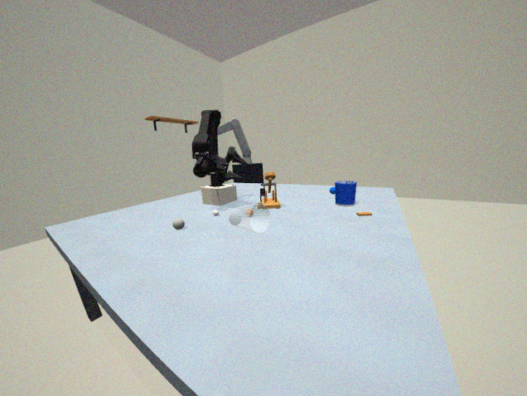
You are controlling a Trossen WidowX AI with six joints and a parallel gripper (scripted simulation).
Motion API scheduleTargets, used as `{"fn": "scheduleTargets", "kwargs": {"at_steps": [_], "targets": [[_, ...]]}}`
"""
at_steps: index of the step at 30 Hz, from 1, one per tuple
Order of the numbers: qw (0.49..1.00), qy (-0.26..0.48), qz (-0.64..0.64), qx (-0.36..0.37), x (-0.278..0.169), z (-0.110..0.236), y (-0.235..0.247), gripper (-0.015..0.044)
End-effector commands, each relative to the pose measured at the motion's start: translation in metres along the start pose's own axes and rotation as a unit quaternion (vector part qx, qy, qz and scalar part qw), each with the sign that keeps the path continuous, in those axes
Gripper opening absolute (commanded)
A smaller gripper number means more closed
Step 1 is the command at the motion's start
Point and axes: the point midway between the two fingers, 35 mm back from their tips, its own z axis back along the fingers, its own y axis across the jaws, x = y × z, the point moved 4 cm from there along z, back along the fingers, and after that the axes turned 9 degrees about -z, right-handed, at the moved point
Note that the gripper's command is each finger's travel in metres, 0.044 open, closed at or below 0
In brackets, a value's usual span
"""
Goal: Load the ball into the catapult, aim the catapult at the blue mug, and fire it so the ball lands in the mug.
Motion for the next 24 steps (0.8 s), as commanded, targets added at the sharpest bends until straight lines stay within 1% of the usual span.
{"fn": "scheduleTargets", "kwargs": {"at_steps": [1,12,24], "targets": [[0.997,0.001,0.001,-0.074,0.004,-0.007,0.005,0.0440],[0.968,-0.027,0.023,-0.248,0.011,-0.029,0.021,0.0440],[0.908,-0.113,0.079,-0.396,0.013,-0.065,0.050,0.0440]]}}
